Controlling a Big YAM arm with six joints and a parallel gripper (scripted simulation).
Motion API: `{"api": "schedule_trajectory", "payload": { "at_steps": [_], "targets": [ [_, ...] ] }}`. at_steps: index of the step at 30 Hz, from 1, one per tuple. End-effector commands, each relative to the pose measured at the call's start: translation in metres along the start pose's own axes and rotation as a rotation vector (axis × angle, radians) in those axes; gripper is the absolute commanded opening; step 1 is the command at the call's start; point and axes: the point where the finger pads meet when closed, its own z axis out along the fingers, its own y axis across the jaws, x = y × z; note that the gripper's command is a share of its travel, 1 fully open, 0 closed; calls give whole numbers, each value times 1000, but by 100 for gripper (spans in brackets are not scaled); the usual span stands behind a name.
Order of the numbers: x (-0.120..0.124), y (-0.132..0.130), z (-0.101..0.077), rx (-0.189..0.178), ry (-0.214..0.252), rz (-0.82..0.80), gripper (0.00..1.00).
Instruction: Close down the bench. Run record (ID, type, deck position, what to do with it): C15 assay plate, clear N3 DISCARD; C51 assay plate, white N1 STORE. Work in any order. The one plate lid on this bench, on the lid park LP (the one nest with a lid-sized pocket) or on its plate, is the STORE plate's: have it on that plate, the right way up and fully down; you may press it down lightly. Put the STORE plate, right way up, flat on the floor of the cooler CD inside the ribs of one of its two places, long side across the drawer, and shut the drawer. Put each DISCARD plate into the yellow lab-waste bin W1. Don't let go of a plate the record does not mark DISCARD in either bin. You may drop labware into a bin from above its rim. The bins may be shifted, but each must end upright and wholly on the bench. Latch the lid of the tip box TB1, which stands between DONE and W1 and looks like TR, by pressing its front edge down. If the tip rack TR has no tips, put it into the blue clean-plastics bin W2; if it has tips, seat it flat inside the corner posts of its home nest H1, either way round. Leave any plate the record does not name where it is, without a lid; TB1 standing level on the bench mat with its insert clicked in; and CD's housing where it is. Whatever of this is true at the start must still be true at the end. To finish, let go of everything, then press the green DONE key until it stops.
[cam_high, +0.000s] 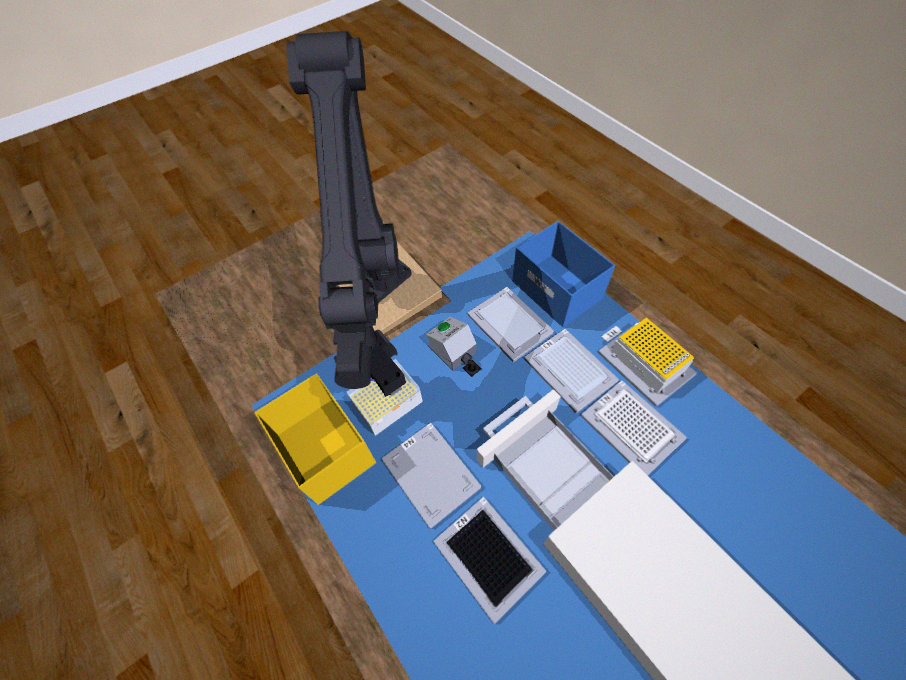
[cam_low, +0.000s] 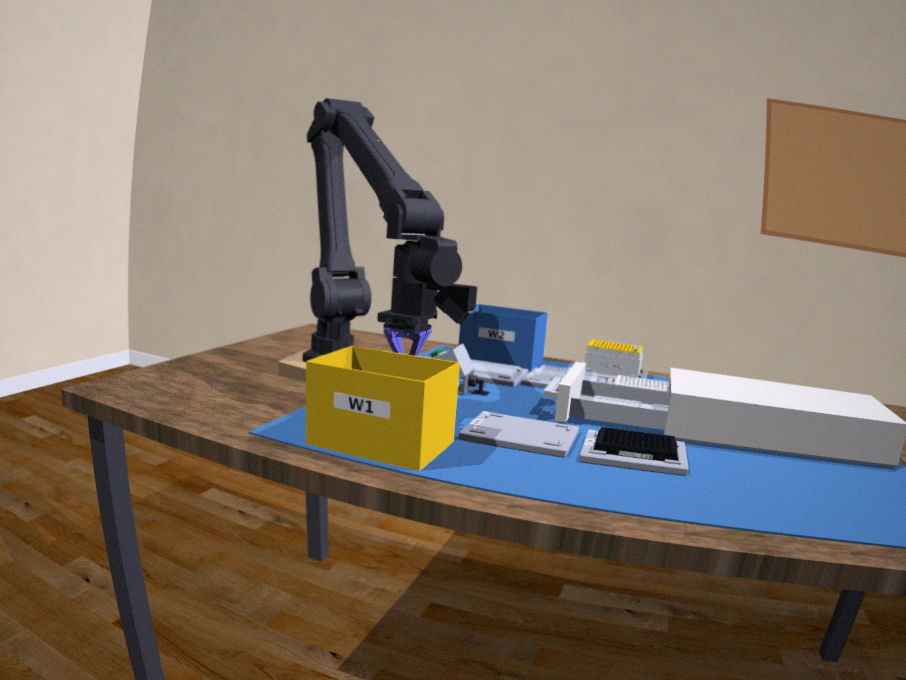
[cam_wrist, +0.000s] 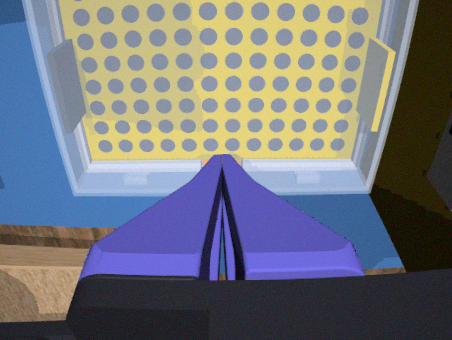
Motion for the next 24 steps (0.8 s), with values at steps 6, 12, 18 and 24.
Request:
{"api": "schedule_trajectory", "payload": {
  "at_steps": [6, 12, 18, 24],
  "targets": [
    [-2, -5, 13, 0, -5, 3, 0],
    [-2, -5, 13, 0, -5, 3, 0],
    [-2, -5, 13, 0, -5, 3, 0],
    [-2, -5, 11, 0, -5, 3, 0]
  ]
}}
